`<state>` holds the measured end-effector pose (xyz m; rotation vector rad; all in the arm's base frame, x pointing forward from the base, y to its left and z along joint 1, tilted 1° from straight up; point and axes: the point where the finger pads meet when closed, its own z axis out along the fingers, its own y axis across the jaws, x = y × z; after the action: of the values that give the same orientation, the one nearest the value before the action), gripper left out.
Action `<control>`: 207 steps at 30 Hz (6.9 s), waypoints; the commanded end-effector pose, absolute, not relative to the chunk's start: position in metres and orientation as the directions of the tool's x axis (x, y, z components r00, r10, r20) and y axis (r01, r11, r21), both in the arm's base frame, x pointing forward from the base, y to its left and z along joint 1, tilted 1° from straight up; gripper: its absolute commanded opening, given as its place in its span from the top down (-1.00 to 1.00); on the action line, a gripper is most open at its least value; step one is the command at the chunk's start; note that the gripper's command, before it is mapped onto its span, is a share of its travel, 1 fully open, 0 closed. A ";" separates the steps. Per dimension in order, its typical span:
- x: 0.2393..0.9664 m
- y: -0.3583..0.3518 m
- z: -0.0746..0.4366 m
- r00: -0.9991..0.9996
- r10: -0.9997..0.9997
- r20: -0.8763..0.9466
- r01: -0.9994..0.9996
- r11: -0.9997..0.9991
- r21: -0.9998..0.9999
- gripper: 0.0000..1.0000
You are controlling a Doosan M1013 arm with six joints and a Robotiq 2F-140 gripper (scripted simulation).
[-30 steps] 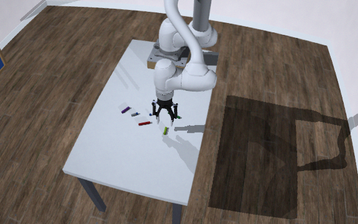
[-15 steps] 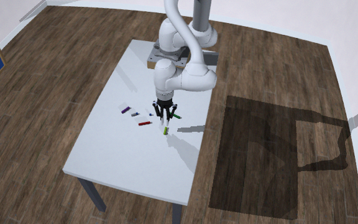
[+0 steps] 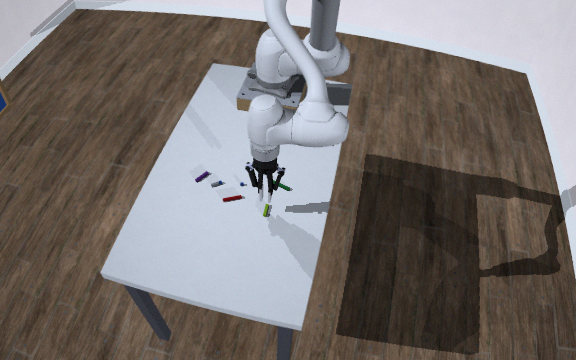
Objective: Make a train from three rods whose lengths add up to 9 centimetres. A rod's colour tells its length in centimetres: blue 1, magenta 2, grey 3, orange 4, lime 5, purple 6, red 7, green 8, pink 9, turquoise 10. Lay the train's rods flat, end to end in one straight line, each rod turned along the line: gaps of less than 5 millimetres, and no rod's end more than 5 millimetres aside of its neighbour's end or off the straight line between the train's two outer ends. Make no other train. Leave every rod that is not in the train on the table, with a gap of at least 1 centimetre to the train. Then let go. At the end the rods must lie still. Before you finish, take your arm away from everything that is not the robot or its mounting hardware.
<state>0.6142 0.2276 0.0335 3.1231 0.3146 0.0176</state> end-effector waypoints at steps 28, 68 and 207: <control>0.614 0.228 0.007 0.980 0.199 0.011 0.199 -0.980 0.004 0.71; 0.615 0.228 -0.018 0.980 0.199 0.011 0.199 -0.980 0.004 0.71; 0.615 0.228 -0.021 0.980 0.199 0.011 0.199 -0.980 0.004 0.94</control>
<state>0.6149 0.2274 -0.0279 3.1231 0.3146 0.0177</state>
